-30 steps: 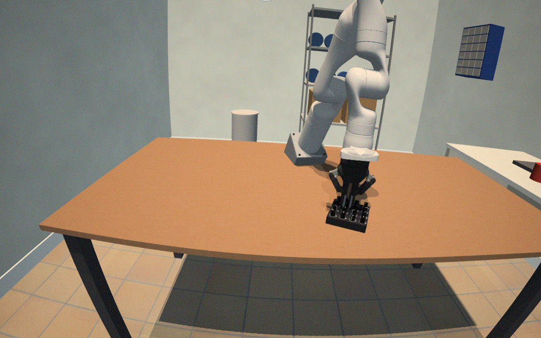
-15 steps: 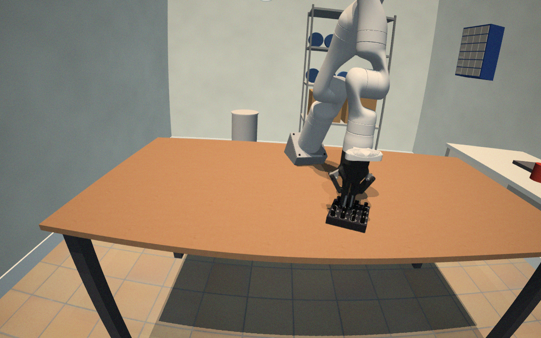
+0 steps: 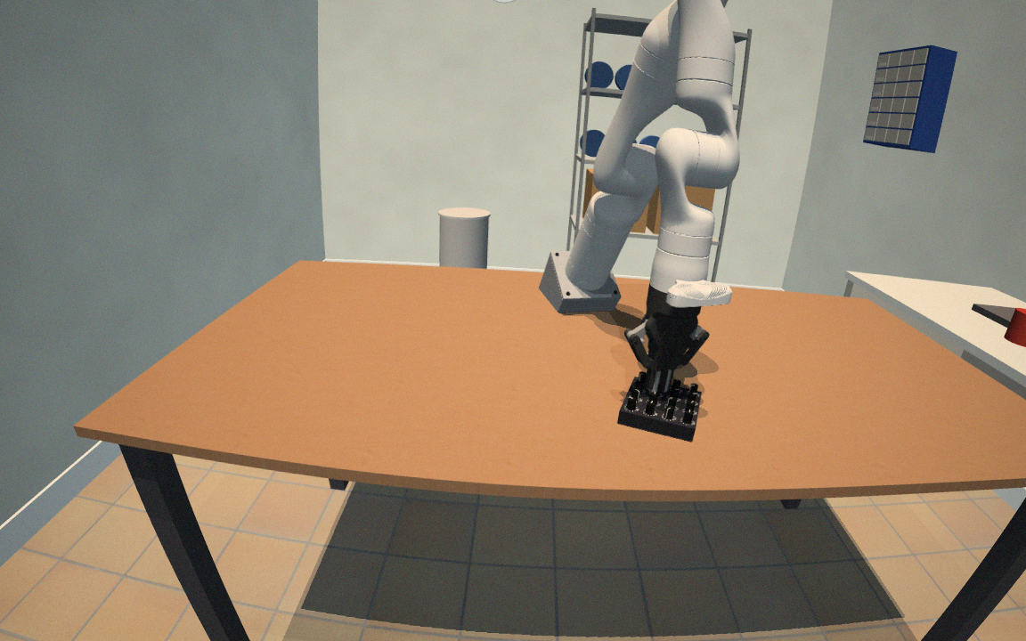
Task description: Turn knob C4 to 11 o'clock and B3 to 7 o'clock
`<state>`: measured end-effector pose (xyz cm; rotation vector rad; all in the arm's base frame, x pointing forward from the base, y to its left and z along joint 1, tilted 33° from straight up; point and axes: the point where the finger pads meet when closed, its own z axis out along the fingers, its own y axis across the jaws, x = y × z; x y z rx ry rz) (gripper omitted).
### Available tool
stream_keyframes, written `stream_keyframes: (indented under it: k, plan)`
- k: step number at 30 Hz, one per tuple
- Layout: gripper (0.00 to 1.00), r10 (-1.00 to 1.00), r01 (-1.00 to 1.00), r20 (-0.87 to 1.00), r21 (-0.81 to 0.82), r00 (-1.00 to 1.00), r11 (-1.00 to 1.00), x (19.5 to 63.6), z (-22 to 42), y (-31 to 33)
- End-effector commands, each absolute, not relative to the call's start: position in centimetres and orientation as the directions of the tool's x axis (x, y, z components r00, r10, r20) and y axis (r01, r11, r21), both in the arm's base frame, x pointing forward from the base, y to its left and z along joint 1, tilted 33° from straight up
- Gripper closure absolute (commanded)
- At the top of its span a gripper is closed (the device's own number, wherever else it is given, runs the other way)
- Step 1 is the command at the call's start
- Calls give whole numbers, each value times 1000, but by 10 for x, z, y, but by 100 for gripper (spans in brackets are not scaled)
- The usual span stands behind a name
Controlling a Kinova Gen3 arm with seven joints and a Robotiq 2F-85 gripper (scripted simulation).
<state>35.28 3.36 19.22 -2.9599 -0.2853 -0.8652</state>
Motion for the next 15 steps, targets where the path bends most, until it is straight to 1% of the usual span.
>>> stream_keyframes:
  k: [1, 4, 6, 15]
  plan:
    - [92, 200, 223, 539, 23, 818, -975, 353, 193, 34]
    - [92, 253, 268, 537, 52, 805, -962, 353, 193, 34]
    - [92, 253, 268, 537, 52, 805, -962, 353, 193, 34]
    - [92, 408, 396, 521, 140, 750, -907, 353, 193, 34]
